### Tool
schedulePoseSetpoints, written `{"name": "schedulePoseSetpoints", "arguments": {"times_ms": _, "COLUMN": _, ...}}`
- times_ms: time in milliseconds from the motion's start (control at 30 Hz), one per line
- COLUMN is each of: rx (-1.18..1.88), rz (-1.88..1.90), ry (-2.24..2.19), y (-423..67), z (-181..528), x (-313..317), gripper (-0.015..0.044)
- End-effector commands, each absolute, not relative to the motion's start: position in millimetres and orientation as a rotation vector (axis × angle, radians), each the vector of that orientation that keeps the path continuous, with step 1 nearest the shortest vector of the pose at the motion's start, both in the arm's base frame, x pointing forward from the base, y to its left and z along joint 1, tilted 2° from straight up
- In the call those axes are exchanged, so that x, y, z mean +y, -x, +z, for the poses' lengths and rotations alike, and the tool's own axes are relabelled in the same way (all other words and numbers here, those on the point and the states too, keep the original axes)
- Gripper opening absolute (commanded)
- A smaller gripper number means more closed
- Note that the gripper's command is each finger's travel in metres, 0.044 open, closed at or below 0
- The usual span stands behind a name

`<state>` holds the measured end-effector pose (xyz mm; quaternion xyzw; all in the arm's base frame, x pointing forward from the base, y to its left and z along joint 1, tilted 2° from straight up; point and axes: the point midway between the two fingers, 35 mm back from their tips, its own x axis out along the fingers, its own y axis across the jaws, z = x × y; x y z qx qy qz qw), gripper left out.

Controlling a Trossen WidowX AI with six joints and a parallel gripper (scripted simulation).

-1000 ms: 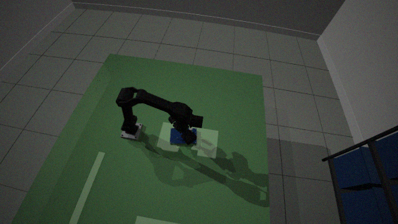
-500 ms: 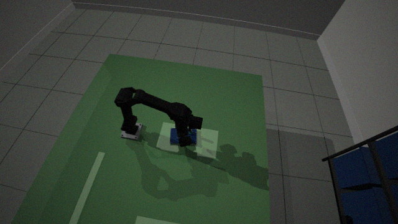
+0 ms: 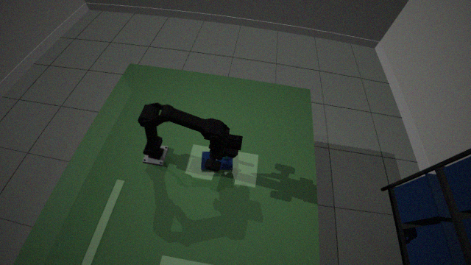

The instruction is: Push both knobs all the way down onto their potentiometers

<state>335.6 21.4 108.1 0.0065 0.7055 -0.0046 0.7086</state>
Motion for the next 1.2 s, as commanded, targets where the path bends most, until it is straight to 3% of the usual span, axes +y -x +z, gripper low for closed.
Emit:
{"name": "schedulePoseSetpoints", "arguments": {"times_ms": 0, "rx": 1.564, "rz": -0.101, "ry": -0.107, "y": -338, "z": 110, "x": 24, "gripper": 0.0}}
{"name": "schedulePoseSetpoints", "arguments": {"times_ms": 1167, "rx": 1.304, "rz": -1.04, "ry": -1.039, "y": -354, "z": 126, "x": 47, "gripper": 0.0}}
